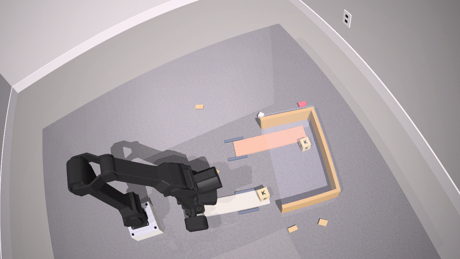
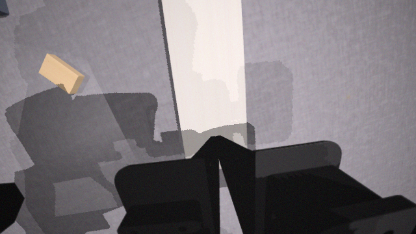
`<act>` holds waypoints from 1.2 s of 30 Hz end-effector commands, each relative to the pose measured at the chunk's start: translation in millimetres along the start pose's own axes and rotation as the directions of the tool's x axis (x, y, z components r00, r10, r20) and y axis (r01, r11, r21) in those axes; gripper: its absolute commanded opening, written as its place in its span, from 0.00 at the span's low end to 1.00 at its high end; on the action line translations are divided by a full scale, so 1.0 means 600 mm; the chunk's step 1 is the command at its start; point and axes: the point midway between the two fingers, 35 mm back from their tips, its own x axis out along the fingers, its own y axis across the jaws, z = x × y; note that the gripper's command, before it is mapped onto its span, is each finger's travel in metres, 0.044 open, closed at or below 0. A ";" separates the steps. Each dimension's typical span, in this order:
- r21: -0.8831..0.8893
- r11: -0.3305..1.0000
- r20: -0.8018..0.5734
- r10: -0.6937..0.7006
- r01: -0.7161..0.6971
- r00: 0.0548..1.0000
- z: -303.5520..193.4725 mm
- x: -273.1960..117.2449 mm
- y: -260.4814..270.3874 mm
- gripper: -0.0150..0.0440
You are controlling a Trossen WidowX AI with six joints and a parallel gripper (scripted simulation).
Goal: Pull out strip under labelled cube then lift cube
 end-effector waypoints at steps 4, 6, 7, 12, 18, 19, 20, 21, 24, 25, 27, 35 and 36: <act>0.000 1.000 -0.008 -0.001 0.001 1.000 0.002 -0.015 0.000 0.25; 0.001 1.000 -0.027 -0.003 0.003 1.000 0.005 -0.054 0.001 0.25; 0.001 1.000 -0.033 -0.004 0.004 0.999 0.005 -0.066 0.001 0.25; -0.010 1.000 -0.035 -0.004 0.003 0.999 0.008 -0.070 0.001 0.30; -0.141 0.990 -0.033 -0.004 -0.001 0.999 0.054 -0.069 0.002 0.57; -0.141 0.990 -0.033 -0.004 -0.001 0.999 0.061 -0.070 0.002 0.61; -0.141 0.990 -0.033 -0.004 -0.001 0.999 0.069 -0.070 0.002 0.65; -0.141 0.990 -0.032 -0.004 -0.001 0.999 0.075 -0.071 0.002 0.70; -0.141 0.990 -0.031 -0.004 -0.001 0.999 0.096 -0.073 0.002 0.83; -0.141 0.990 -0.031 -0.004 -0.001 1.000 0.102 -0.074 0.002 0.88; -0.141 0.990 -0.031 -0.004 -0.001 1.000 0.116 -0.076 0.002 0.97; -0.141 0.990 -0.028 -0.004 0.000 1.000 0.170 -0.082 0.002 1.00; -0.141 0.990 -0.028 -0.004 0.000 1.000 0.177 -0.083 0.002 1.00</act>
